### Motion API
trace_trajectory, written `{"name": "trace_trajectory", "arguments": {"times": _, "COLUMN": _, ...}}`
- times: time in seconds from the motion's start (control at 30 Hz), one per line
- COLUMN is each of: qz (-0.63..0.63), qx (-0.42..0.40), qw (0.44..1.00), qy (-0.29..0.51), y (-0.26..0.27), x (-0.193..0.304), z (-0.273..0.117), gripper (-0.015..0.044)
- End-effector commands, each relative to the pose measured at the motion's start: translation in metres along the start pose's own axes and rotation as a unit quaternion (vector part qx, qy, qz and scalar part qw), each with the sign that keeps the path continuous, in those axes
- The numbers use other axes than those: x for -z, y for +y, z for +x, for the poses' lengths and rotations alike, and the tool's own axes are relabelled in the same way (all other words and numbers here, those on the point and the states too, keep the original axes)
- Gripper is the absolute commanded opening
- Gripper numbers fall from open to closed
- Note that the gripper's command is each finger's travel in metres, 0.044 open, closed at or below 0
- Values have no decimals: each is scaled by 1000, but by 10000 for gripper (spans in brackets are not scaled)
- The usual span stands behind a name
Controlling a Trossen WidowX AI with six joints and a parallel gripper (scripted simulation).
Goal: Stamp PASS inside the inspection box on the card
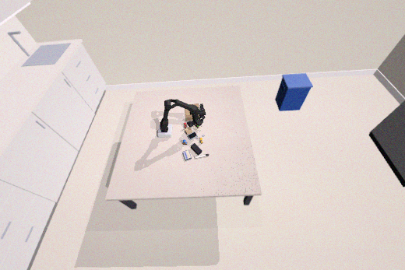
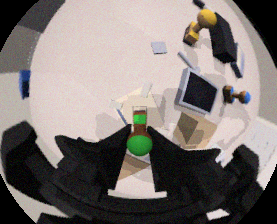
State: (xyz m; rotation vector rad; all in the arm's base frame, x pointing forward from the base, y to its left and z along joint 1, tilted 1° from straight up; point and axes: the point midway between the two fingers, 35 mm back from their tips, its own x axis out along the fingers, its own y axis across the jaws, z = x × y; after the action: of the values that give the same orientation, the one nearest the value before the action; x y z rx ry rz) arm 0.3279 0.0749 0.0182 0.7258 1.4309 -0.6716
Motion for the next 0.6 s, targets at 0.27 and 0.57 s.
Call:
{"name": "trace_trajectory", "arguments": {"times": 0.27, "qz": 3, "qx": -1, "qw": 1000, "qy": -3, "y": 2, "x": -2, "z": -19, "gripper": 0}}
{"name": "trace_trajectory", "arguments": {"times": 0.57, "qz": 3, "qx": -1, "qw": 1000, "qy": -3, "y": 3, "x": -2, "z": -33, "gripper": 0}}
